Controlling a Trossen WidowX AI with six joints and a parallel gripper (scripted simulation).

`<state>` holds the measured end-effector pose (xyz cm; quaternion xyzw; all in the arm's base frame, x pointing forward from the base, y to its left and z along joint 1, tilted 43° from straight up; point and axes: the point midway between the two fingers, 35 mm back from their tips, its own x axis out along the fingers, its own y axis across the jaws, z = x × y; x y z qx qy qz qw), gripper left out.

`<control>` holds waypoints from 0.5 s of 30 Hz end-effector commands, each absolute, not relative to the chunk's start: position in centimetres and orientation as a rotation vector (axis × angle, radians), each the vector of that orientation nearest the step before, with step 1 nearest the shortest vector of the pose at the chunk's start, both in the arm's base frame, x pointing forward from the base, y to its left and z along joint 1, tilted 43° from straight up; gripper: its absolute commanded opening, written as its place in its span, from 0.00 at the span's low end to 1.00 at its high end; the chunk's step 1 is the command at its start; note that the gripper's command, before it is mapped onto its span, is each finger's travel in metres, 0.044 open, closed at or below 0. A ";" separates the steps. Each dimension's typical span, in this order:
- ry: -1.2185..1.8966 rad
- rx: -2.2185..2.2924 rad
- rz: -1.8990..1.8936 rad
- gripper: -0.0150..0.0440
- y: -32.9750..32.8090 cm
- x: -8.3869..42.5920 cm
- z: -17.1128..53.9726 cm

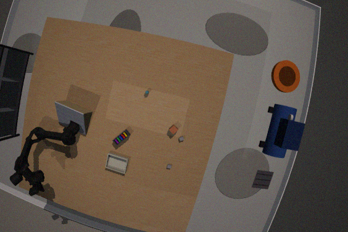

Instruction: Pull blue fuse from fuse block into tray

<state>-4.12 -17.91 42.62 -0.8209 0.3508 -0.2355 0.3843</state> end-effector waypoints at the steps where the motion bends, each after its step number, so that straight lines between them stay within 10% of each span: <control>1: 0.881 -2.085 -0.604 0.30 -17.8 -3.9 42.8; 15: 0.614 -1.858 -0.368 0.36 -8.5 12.7 44.4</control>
